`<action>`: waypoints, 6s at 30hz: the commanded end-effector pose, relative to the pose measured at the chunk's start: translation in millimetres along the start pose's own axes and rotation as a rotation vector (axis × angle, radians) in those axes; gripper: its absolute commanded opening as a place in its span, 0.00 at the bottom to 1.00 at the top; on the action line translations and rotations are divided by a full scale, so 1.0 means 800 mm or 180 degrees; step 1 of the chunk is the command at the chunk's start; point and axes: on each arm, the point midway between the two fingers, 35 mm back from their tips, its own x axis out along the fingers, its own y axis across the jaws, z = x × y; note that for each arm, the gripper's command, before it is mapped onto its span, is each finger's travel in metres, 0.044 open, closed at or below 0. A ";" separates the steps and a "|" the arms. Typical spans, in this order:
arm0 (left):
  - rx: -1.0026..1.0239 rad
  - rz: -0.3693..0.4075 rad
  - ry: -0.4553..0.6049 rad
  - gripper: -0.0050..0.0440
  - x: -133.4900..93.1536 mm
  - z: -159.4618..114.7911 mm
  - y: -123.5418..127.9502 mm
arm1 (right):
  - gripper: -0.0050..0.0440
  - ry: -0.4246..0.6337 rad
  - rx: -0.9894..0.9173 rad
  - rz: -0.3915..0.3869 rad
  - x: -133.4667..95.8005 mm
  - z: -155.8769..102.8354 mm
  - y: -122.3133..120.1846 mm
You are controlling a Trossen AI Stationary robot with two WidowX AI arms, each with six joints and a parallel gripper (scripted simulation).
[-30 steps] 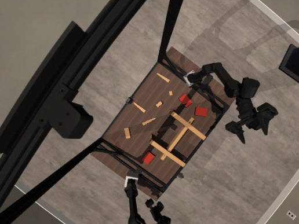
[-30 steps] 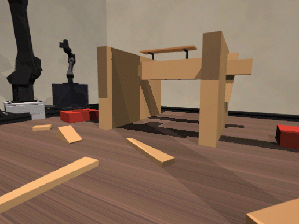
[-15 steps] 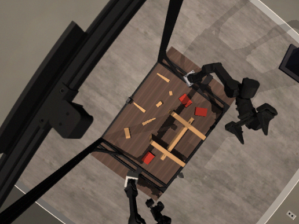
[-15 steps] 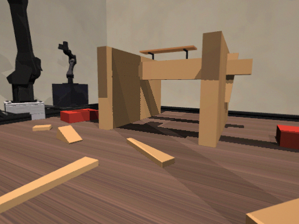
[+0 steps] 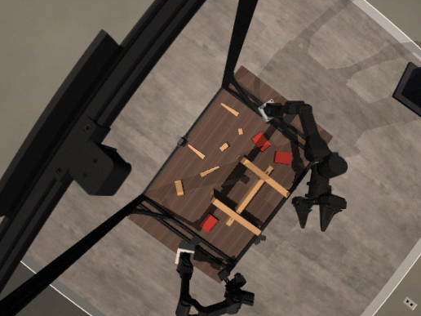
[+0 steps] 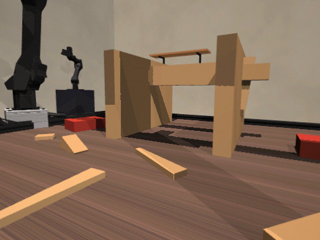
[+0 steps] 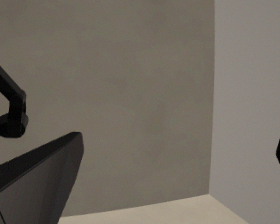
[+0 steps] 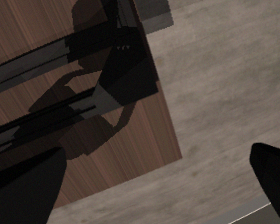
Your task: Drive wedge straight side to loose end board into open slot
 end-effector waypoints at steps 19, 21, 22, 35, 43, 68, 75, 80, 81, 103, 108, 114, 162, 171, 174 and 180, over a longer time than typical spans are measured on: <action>0.1470 0.1873 0.1100 1.00 0.068 -0.158 0.325 | 1.00 -0.2253 -0.0572 -0.0507 -0.153 0.196 0.164; 0.1663 0.2040 0.1294 1.00 0.063 -0.180 0.358 | 1.00 -0.2507 -0.0644 -0.0458 -0.173 0.206 0.189; 0.1761 0.2119 0.1397 1.00 0.059 -0.191 0.374 | 1.00 -0.2634 -0.0681 -0.0425 -0.183 0.210 0.203; 0.2908 0.2812 0.2766 1.00 -0.015 -0.312 0.536 | 1.00 -0.3953 -0.1118 0.0282 -0.296 0.205 0.355; 0.3450 0.3018 0.3495 1.00 -0.066 -0.356 0.599 | 1.00 -0.4471 -0.1334 0.0775 -0.344 0.173 0.419; 0.4355 0.3775 0.5598 1.00 -0.210 -0.348 0.759 | 1.00 -0.5511 -0.1561 0.2388 -0.449 0.032 0.504; 0.4355 0.3775 0.5598 1.00 -0.210 -0.348 0.759 | 1.00 -0.5511 -0.1561 0.2388 -0.449 0.032 0.504; 0.4355 0.3775 0.5598 1.00 -0.210 -0.348 0.759 | 1.00 -0.5511 -0.1561 0.2388 -0.449 0.032 0.504; 0.4355 0.3775 0.5598 1.00 -0.210 -0.348 0.759 | 1.00 -0.5511 -0.1561 0.2388 -0.449 0.032 0.504; 0.4355 0.3775 0.5598 1.00 -0.210 -0.348 0.759 | 1.00 -0.5511 -0.1561 0.2388 -0.449 0.032 0.504; 0.4355 0.3775 0.5598 1.00 -0.210 -0.348 0.759 | 1.00 -0.5511 -0.1561 0.2388 -0.449 0.032 0.504; 0.4355 0.3775 0.5598 1.00 -0.210 -0.348 0.759 | 1.00 -0.5511 -0.1561 0.2388 -0.449 0.032 0.504; 0.4355 0.3775 0.5598 1.00 -0.210 -0.348 0.759 | 1.00 -0.5511 -0.1561 0.2388 -0.449 0.032 0.504; 0.4426 0.3571 0.5654 0.90 -0.202 -0.351 0.763 | 1.00 -0.5511 -0.1561 0.2388 -0.449 0.032 0.504; 0.4829 0.2551 0.5839 0.76 -0.163 -0.362 0.778 | 1.00 -0.5511 -0.1561 0.2388 -0.449 0.032 0.504; 0.4922 0.2341 0.5857 0.67 -0.155 -0.364 0.780 | 1.00 -0.5511 -0.1561 0.2388 -0.449 0.032 0.504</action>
